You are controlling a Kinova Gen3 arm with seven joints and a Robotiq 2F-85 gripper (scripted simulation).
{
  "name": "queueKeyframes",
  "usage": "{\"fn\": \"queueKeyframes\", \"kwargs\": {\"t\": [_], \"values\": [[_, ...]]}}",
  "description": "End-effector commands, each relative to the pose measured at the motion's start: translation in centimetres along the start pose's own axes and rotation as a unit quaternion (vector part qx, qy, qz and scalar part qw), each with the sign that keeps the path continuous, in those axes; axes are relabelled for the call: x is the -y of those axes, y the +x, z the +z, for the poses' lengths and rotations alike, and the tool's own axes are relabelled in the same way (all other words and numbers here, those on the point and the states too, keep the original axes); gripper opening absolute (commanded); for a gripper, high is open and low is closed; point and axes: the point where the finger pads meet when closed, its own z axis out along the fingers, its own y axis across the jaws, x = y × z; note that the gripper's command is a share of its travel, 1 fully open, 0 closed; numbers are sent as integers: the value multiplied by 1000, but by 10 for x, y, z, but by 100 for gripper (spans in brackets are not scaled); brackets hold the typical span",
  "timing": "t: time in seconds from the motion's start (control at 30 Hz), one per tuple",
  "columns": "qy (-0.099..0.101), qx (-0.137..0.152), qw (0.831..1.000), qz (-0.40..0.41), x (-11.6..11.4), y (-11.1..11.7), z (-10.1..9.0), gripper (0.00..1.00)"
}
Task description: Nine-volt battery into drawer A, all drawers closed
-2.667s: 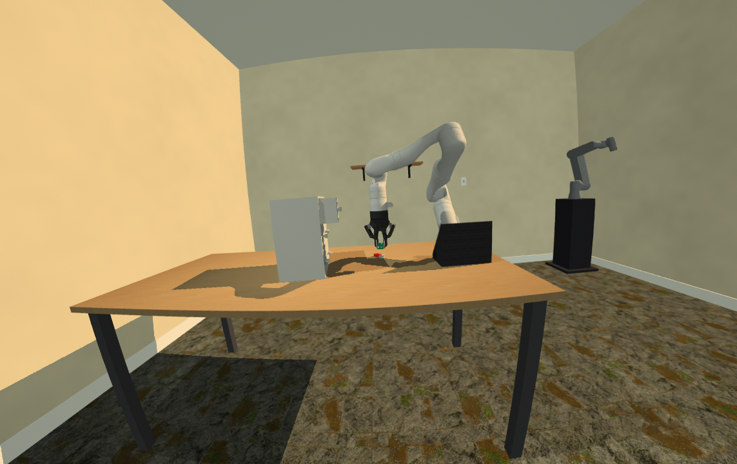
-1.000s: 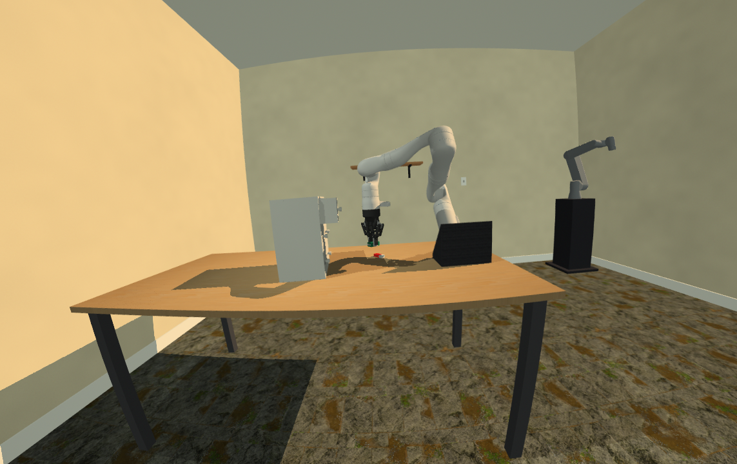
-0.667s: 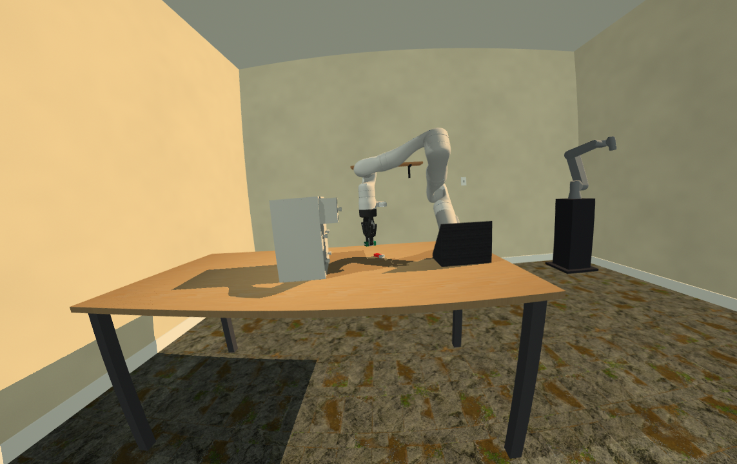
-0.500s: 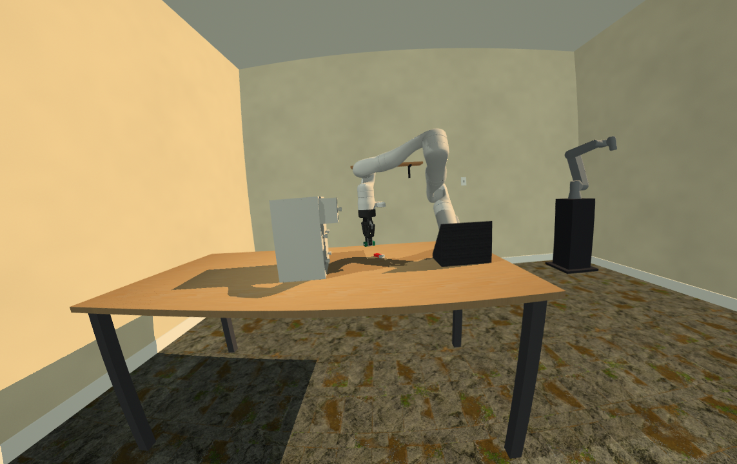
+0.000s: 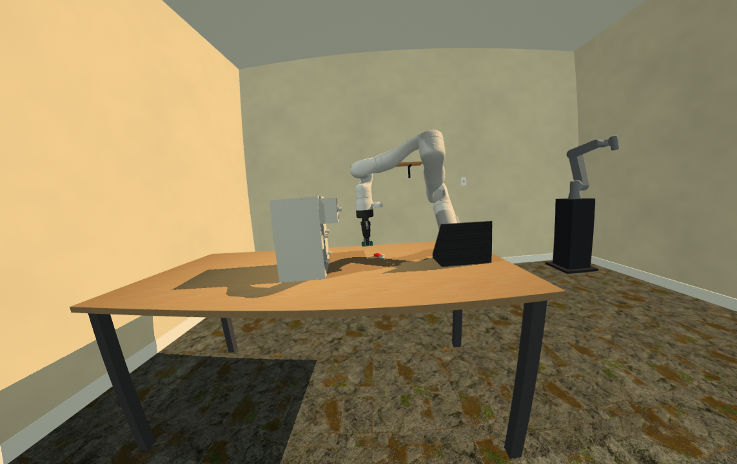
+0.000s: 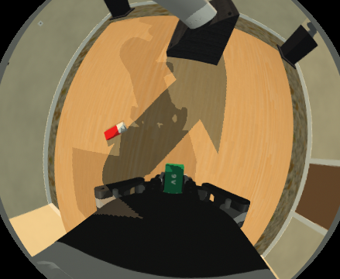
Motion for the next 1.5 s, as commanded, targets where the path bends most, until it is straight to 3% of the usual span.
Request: {"fn": "queueKeyframes", "kwargs": {"t": [0.0,0.77,1.07,1.47], "values": [[0,0,1000,4,1,-1,0,23],[0,0,1000,7,1,-1,-9,23],[0,0,1000,7,1,-1,-25,23],[0,0,1000,7,1,-1,-72,23]]}}
